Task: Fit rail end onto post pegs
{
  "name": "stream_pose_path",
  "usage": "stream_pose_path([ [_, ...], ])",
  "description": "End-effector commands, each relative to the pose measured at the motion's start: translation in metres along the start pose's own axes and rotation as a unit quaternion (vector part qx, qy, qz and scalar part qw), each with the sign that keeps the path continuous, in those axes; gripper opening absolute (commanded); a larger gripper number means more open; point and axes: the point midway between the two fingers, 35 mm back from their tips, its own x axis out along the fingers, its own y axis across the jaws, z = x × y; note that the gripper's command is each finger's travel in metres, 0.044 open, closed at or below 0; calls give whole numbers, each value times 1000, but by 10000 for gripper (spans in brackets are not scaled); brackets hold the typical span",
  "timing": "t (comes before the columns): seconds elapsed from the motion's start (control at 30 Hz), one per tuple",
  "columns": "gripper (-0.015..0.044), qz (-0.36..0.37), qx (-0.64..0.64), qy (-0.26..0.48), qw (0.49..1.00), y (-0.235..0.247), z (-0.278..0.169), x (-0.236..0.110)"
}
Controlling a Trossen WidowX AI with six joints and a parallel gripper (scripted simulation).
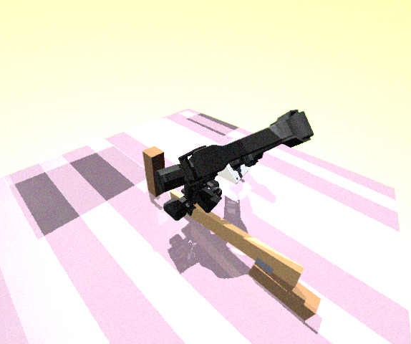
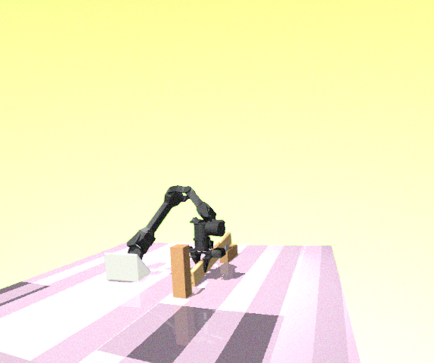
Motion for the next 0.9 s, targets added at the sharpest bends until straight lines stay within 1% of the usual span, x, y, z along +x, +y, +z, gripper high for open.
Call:
stream_pose_path([
  [0.0,0,-5,-3,-1,1000,-3,0,-5],
  [0.87,0,-6,-3,0,1000,-7,0,-18],
])
